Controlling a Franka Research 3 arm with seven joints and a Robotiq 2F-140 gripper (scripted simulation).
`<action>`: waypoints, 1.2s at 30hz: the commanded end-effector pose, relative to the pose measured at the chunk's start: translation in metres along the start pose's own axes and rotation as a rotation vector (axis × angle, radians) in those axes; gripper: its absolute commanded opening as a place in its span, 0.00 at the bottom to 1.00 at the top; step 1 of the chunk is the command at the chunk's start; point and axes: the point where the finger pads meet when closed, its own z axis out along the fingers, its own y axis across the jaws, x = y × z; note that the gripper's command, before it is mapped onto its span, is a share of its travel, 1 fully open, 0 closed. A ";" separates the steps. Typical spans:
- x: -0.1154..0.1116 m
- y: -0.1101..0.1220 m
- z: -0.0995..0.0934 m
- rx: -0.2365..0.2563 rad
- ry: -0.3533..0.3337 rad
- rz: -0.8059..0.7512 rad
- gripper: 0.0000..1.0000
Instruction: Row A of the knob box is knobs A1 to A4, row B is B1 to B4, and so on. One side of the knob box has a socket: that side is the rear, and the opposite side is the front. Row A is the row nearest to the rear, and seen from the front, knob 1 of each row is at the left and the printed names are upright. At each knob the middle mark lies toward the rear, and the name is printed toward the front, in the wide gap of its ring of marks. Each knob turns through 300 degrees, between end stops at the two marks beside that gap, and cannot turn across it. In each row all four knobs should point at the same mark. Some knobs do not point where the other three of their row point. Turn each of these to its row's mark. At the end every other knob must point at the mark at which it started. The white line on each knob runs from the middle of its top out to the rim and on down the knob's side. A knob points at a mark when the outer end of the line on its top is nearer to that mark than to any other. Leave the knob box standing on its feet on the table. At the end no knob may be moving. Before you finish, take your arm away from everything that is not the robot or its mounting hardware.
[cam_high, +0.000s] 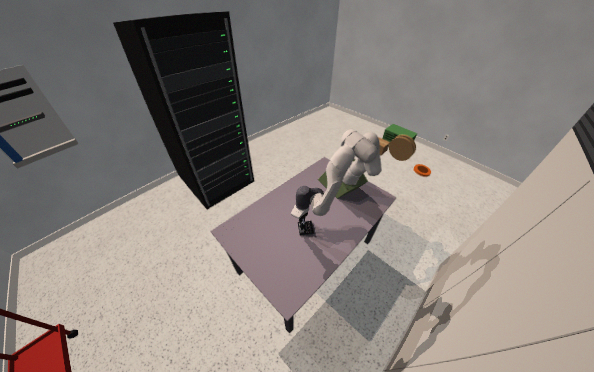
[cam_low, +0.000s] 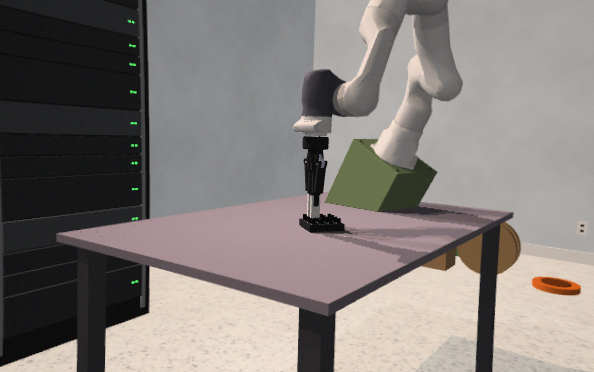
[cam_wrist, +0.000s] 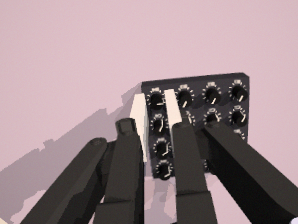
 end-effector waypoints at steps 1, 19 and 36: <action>0.001 0.000 0.000 -0.001 0.001 -0.003 0.12; 0.001 0.000 0.002 -0.001 0.001 -0.003 0.12; 0.001 0.000 0.013 -0.001 0.001 -0.003 0.12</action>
